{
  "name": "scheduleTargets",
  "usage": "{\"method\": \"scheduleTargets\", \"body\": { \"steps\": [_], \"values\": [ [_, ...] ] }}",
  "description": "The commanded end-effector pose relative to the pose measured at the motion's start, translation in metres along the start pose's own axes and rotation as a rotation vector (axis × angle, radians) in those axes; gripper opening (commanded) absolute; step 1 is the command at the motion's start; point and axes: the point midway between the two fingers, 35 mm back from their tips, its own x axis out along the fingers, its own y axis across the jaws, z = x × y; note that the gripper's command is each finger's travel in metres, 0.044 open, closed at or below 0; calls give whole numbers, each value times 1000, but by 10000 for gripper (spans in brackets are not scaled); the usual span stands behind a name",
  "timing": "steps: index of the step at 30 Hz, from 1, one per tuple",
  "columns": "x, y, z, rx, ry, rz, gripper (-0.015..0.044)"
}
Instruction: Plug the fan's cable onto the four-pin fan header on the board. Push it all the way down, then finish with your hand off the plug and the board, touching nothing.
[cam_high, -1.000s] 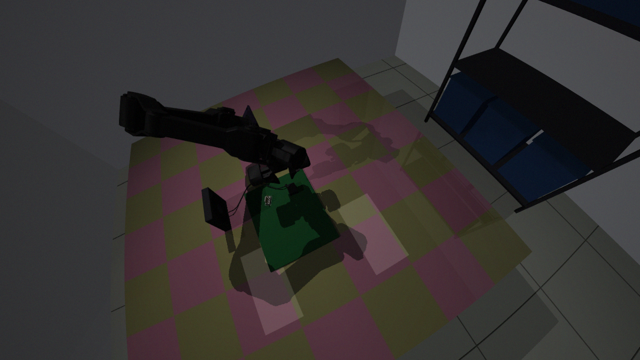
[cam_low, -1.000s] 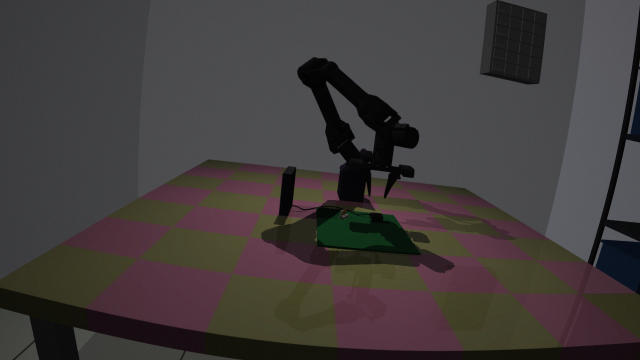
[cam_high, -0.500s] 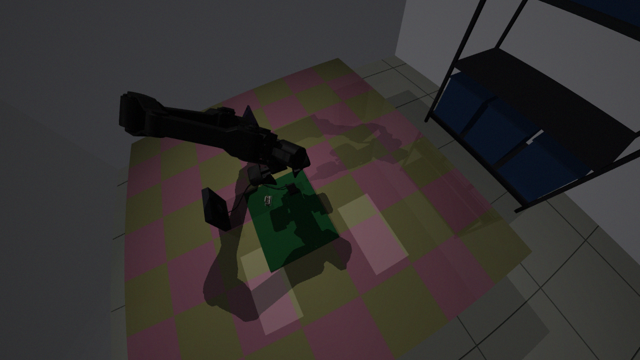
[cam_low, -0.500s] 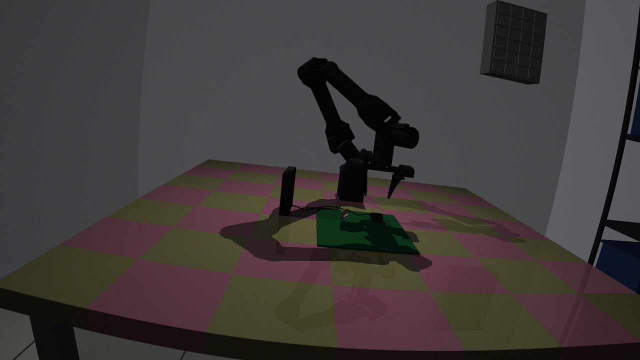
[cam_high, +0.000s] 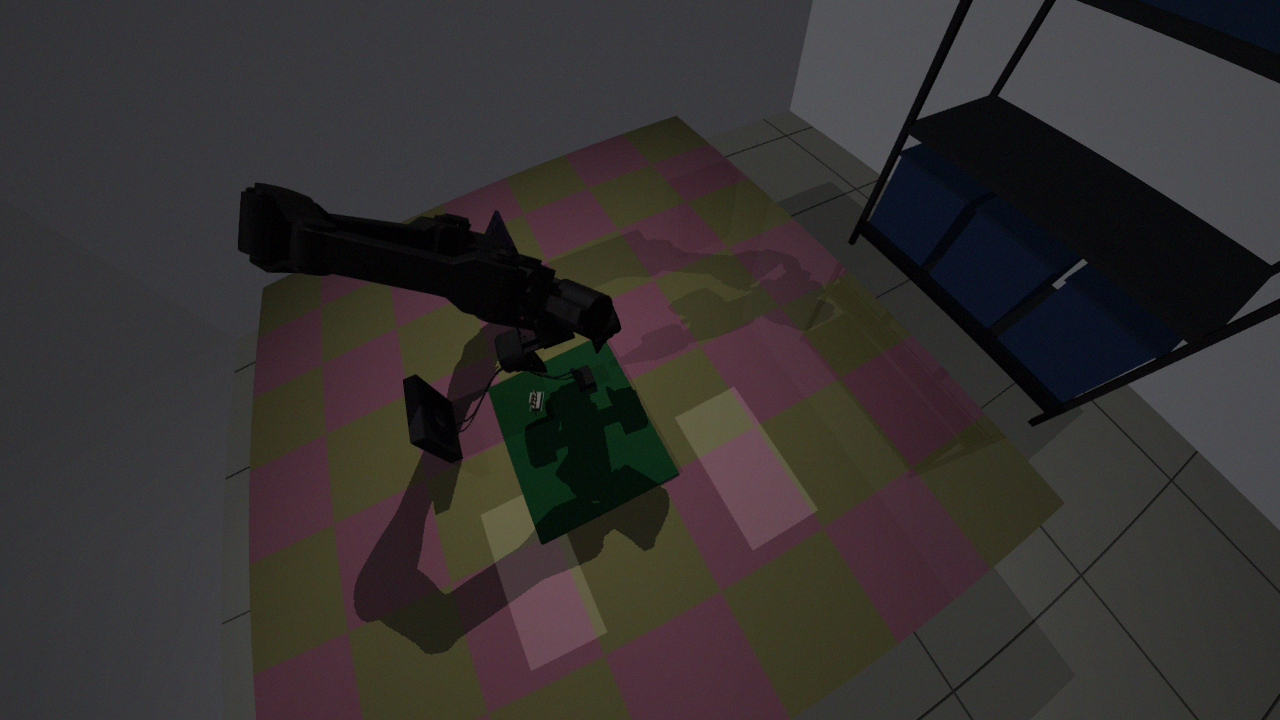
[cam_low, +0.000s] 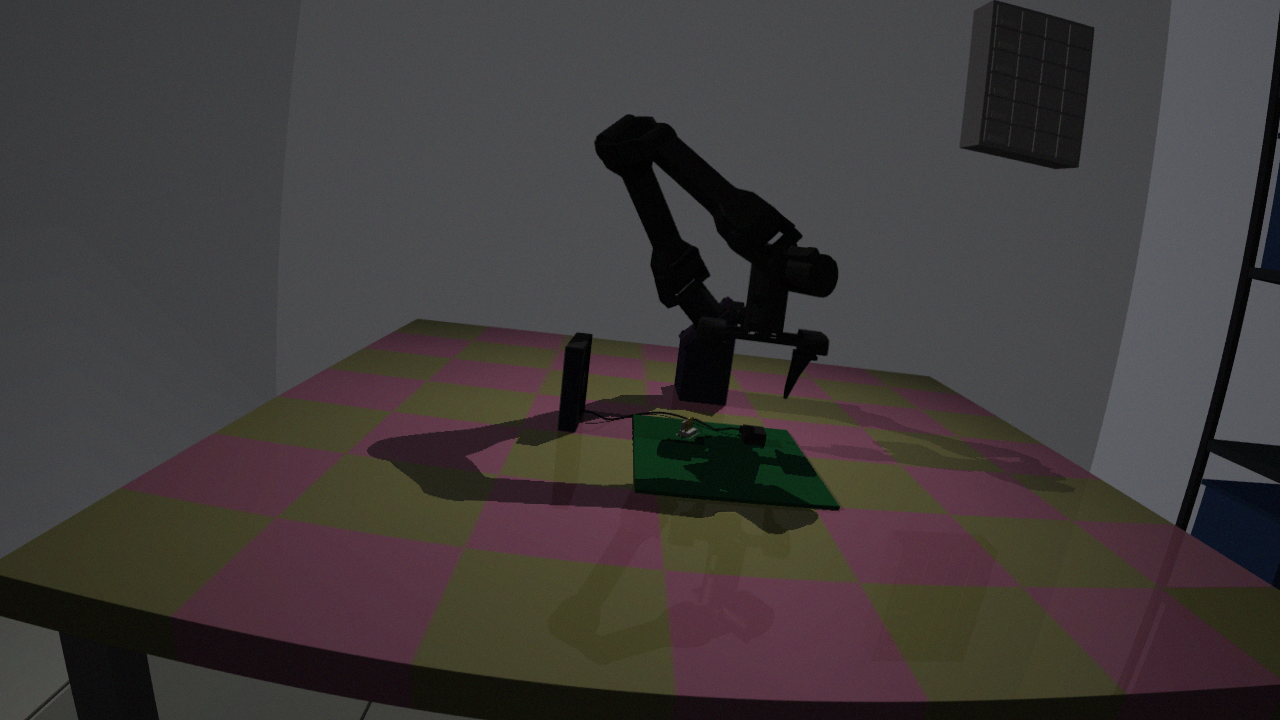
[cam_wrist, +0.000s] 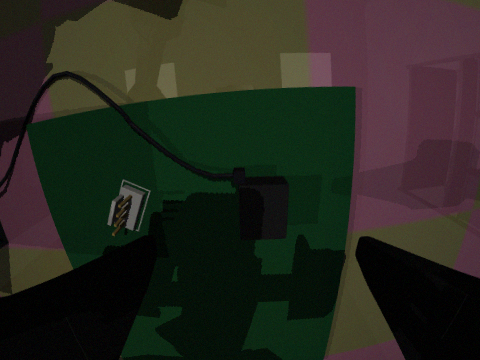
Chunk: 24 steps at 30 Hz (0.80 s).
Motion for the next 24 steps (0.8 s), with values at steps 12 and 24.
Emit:
{"method": "scheduleTargets", "body": {
  "steps": [12, 24],
  "values": [
    [0, -1, 0, -2, 10, -1, 414],
    [-5, -8, 13, -51, 386, -6, 210]
  ]
}}
